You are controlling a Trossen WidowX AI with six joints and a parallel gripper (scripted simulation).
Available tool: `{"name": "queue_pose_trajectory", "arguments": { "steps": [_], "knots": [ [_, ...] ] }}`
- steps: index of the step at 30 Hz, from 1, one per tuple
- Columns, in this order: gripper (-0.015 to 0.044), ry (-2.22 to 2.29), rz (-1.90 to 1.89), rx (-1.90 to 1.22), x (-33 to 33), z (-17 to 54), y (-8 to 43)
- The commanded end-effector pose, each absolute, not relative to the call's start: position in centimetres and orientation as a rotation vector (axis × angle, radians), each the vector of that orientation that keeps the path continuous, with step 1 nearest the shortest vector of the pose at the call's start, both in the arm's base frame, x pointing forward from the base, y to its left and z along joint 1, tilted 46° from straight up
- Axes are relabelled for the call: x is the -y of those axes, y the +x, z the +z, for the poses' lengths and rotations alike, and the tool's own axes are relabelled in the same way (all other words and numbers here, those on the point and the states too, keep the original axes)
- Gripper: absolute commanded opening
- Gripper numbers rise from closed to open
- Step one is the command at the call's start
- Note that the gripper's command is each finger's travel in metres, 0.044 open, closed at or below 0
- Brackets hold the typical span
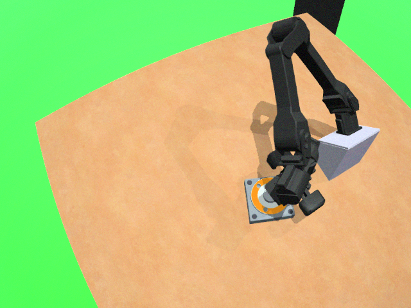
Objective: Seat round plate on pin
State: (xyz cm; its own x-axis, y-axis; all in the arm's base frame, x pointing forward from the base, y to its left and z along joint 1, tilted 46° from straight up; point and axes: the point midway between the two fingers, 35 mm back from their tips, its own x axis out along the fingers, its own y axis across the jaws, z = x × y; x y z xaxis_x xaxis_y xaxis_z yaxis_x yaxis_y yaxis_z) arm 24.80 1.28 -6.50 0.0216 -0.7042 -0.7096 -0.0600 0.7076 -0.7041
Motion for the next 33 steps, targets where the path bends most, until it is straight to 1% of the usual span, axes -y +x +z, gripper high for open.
{"name": "queue_pose_trajectory", "arguments": {
  "steps": [1,33],
  "knots": [
    [0.0000,-0.668,-0.561,-1.480,-0.9,-6.0,24.6],
    [0.0000,-0.670,-0.563,-1.480,1.7,-2.9,24.8]
  ]
}}
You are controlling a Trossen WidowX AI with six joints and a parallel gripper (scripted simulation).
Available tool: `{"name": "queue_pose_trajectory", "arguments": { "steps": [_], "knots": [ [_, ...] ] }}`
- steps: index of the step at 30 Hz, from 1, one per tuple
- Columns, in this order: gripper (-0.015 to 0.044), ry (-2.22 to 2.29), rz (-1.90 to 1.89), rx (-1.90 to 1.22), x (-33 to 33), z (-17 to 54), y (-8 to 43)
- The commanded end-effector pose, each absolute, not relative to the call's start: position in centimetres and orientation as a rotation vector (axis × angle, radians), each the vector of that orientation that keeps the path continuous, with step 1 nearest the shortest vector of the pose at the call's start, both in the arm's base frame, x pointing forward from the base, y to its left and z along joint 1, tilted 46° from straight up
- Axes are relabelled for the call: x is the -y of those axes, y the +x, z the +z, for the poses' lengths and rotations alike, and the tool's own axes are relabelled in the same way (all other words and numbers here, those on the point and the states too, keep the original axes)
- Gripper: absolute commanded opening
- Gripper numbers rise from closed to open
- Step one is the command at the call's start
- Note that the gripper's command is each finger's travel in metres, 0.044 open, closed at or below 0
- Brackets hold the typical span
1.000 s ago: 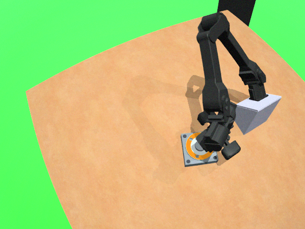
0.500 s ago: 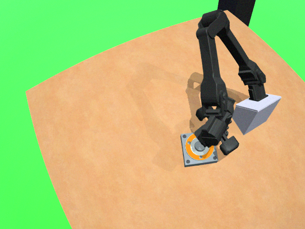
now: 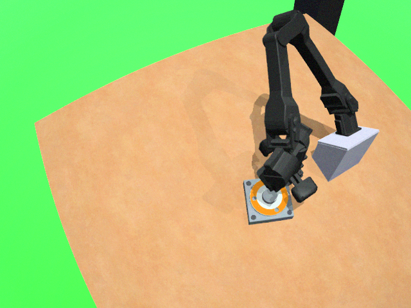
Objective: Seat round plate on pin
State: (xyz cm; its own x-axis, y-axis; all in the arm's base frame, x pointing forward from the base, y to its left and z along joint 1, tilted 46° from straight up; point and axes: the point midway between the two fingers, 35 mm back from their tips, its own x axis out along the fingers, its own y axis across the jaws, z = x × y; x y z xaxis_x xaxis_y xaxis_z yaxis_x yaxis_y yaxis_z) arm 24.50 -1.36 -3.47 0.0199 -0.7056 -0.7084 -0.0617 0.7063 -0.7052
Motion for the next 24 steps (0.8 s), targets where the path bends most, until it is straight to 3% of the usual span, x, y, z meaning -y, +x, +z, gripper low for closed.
{"name": "queue_pose_trajectory", "arguments": {
  "steps": [1,24],
  "knots": [
    [0.0000,-0.670,-0.563,-1.480,1.8,-2.8,24.8],
    [0.0000,-0.670,-0.564,-1.479,3.0,-1.4,26.5]
  ]
}}
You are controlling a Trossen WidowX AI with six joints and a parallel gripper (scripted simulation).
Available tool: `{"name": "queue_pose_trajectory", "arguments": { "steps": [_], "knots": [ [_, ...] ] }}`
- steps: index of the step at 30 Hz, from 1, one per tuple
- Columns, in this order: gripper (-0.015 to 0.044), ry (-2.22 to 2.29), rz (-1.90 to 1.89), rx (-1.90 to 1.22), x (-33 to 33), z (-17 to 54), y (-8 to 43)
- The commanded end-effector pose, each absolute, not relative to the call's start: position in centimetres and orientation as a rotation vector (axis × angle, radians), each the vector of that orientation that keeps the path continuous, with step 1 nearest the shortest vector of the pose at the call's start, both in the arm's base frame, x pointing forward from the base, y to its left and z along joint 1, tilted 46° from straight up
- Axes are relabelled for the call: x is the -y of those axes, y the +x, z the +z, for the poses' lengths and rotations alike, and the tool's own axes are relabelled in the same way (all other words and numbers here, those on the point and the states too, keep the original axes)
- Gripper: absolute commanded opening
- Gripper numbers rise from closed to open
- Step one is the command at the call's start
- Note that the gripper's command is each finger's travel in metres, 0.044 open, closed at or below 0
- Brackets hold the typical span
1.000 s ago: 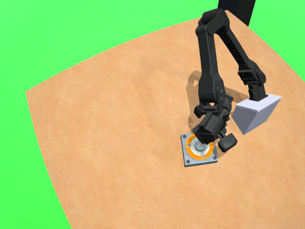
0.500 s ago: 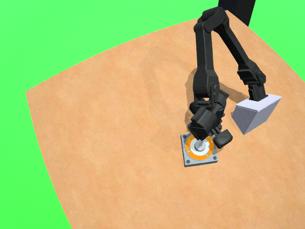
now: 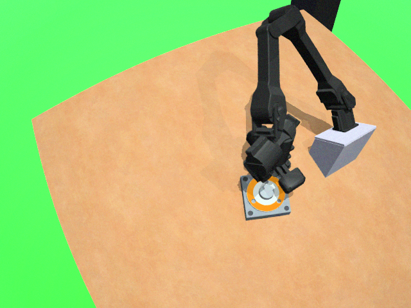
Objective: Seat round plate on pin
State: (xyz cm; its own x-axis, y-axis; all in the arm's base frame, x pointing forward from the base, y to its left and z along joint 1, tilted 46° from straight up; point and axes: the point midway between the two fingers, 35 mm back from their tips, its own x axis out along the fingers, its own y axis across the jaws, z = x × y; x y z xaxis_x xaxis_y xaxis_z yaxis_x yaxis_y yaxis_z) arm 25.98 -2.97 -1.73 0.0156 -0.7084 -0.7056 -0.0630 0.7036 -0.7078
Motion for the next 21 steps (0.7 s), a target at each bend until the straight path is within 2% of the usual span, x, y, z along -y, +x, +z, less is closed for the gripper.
{"name": "queue_pose_trajectory", "arguments": {
  "steps": [1,21],
  "knots": [
    [0.0000,-0.670,-0.564,-1.479,3.1,-1.4,26.6],
    [0.0000,-0.680,-0.560,-1.482,0.4,1.2,26.2]
  ]
}}
